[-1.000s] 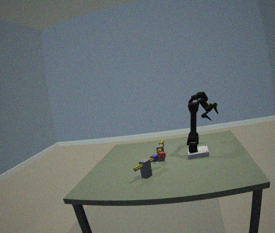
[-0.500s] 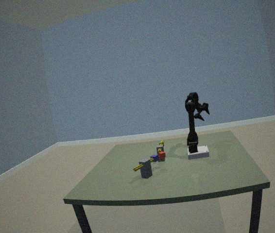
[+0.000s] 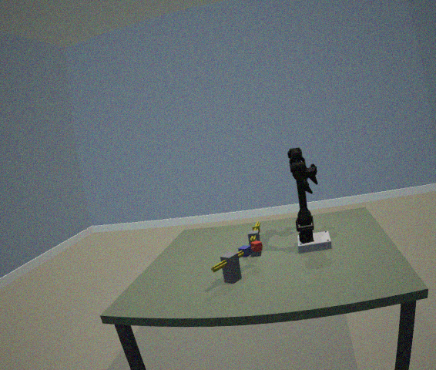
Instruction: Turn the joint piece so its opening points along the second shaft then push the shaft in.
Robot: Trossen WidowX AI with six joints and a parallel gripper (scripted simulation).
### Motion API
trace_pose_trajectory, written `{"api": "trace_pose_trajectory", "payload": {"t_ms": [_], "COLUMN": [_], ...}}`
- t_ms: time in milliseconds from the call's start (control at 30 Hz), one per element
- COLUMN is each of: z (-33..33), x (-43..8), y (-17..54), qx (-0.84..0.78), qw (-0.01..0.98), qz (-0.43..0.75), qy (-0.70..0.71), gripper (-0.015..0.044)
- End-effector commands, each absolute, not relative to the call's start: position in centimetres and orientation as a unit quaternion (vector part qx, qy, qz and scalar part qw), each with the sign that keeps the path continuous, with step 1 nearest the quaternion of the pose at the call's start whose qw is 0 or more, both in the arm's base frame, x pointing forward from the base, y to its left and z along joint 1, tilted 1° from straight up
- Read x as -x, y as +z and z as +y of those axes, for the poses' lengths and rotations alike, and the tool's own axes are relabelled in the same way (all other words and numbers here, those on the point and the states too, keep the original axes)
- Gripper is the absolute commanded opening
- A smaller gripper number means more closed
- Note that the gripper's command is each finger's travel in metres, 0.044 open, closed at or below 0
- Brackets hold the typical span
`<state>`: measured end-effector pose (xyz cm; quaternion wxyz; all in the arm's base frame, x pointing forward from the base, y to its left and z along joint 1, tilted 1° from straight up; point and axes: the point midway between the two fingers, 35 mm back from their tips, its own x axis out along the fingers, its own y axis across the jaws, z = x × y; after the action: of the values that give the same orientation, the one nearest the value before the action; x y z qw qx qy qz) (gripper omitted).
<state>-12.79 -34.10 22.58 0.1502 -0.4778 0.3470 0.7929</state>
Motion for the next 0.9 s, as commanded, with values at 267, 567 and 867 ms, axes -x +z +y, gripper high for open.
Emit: {"api": "trace_pose_trajectory", "payload": {"t_ms": [267, 567, 867], "z": [-34.3, -33.3, -31.2], "x": [5.0, -1.4, -7.3], "y": [22.2, 21.9, 21.6], "qx": [0.536, 0.565, 0.577], "qw": [0.032, -0.071, -0.175], "qz": [0.214, 0.101, -0.013], "qy": [0.816, 0.816, 0.798], "gripper": [0.044, 0.044, 0.044]}}
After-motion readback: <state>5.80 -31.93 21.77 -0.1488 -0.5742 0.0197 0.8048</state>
